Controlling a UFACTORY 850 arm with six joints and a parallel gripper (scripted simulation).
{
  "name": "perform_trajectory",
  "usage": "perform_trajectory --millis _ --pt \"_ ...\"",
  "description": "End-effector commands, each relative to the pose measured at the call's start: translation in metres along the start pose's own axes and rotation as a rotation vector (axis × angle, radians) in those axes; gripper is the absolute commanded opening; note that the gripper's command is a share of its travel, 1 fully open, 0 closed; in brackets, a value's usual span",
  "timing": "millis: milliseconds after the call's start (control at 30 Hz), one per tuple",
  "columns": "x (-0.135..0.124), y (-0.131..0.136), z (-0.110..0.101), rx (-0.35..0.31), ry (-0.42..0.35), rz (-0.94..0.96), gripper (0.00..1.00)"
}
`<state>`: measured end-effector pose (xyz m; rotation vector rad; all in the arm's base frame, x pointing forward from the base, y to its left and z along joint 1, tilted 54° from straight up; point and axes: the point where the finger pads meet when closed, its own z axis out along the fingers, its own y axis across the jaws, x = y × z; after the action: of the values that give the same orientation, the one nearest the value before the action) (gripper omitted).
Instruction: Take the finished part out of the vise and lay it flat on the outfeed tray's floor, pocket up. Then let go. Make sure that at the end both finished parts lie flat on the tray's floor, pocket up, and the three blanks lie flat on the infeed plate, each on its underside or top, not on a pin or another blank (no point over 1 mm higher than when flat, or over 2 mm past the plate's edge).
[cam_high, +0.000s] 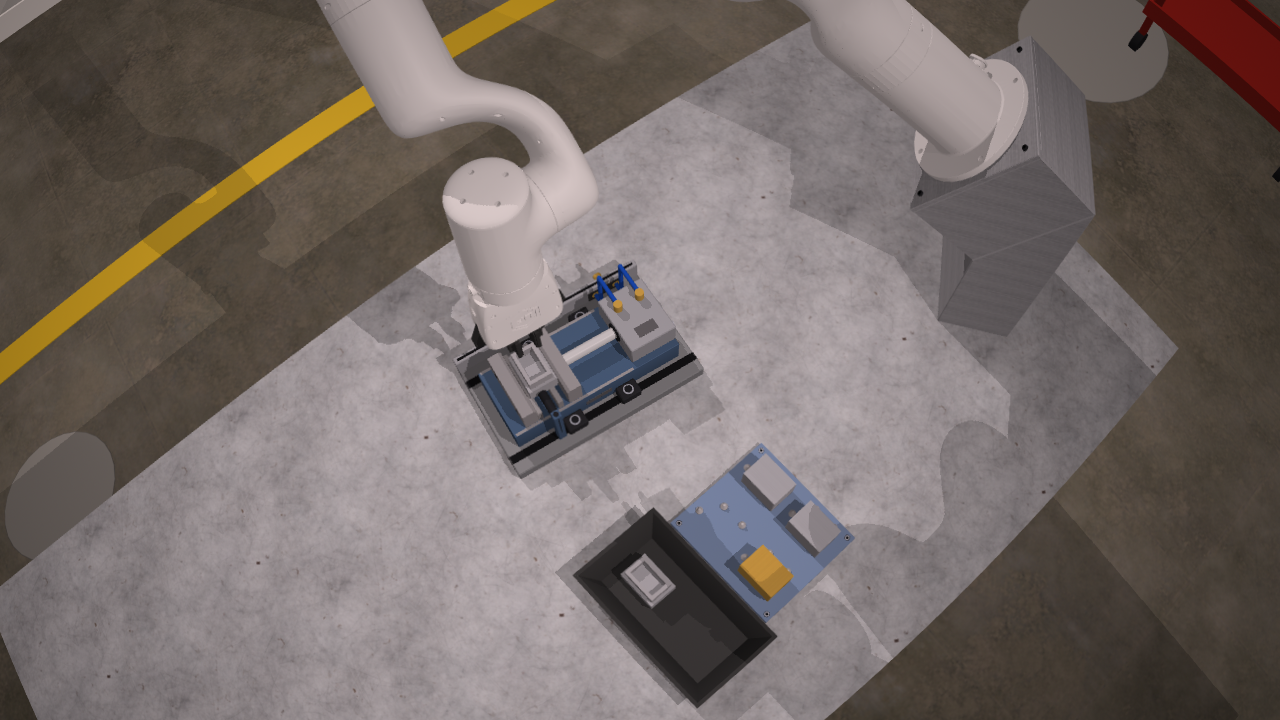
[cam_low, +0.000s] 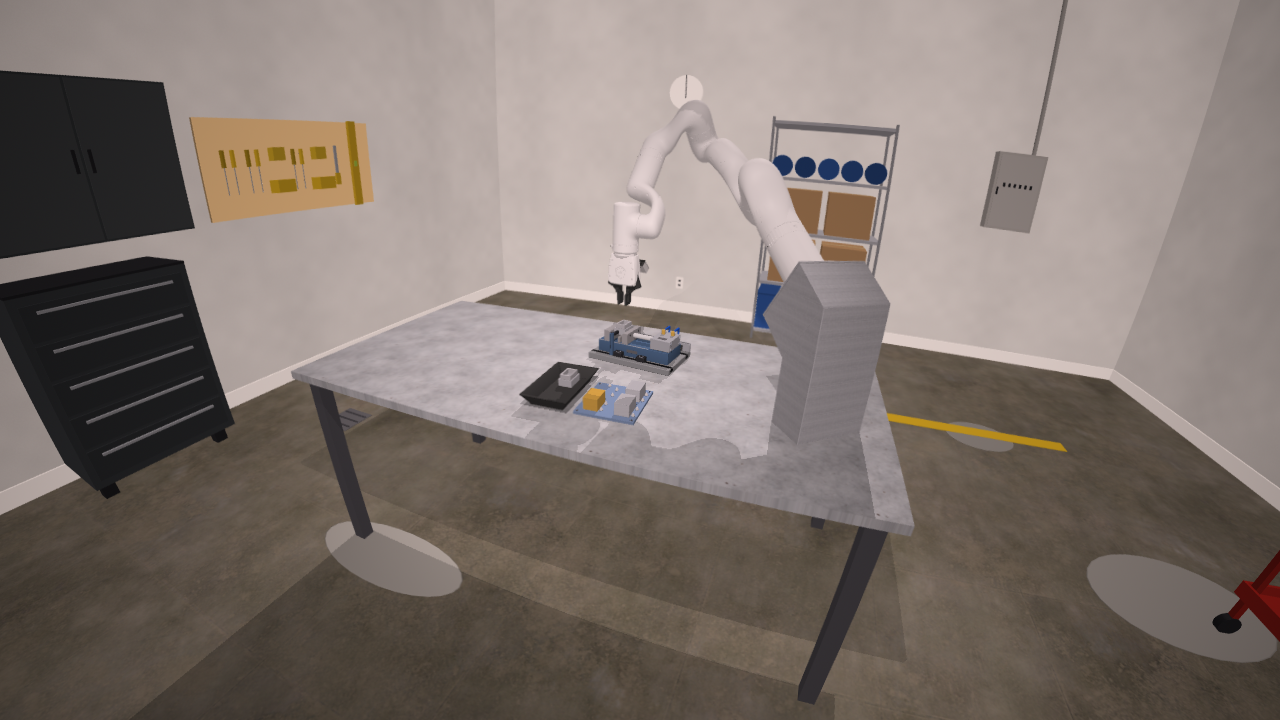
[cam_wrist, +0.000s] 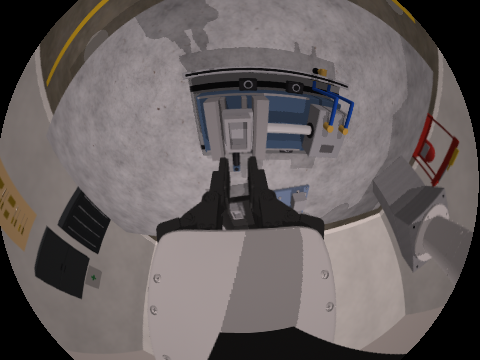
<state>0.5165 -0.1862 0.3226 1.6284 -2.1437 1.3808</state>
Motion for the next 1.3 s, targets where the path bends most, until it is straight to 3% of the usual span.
perform_trajectory --millis 0,1133,1167,1267 --pt "0.0002 -0.0005 -0.0003 0.001 0.0 0.001 0.0" --pt "0.0002 -0.0005 -0.0003 0.001 0.0 0.001 0.0" --pt "0.0002 -0.0005 -0.0003 0.001 0.0 0.001 0.69" --pt "0.0002 -0.0005 -0.0003 0.001 0.0 0.001 0.69"
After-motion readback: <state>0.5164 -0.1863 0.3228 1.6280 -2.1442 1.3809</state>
